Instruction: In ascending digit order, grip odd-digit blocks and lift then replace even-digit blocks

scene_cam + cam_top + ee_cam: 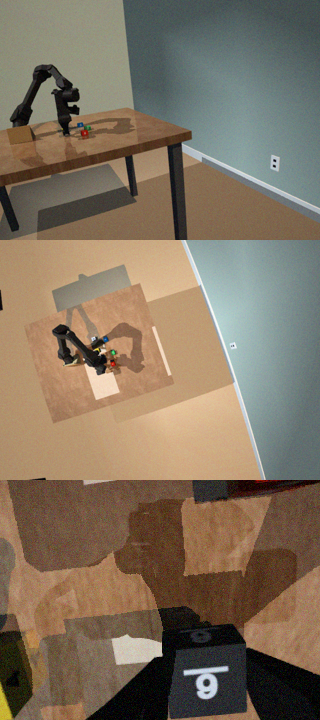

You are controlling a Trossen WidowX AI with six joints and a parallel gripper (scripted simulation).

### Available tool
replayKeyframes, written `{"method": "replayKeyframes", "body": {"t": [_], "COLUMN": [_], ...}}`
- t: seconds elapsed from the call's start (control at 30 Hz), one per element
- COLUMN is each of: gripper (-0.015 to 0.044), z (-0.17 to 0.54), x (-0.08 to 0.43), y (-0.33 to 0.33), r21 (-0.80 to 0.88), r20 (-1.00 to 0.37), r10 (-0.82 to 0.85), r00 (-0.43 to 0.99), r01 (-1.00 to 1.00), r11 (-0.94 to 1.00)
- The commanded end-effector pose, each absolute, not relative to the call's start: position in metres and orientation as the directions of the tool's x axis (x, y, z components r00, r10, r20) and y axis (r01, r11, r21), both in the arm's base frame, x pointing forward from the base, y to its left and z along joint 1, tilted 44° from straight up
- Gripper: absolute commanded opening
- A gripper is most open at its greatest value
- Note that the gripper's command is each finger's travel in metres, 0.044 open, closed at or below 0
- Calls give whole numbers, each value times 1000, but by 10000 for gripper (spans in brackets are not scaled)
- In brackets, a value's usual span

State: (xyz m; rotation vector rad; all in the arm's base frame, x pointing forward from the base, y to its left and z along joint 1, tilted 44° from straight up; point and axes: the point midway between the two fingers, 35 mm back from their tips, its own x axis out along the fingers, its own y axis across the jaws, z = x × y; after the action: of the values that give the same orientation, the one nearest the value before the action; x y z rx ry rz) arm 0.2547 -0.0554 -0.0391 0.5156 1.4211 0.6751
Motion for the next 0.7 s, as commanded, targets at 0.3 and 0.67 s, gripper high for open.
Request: {"method": "replayKeyframes", "body": {"t": [0.3,0.67], "gripper": [120,120], "z": [-35,-45], "x": [256,256], "y": [-61,-52], "r21": [683,683], "r20": [-723,-723], "r10": [690,690], "r00": [24,25], "r01": [-121,-121], "r11": [720,720]}}
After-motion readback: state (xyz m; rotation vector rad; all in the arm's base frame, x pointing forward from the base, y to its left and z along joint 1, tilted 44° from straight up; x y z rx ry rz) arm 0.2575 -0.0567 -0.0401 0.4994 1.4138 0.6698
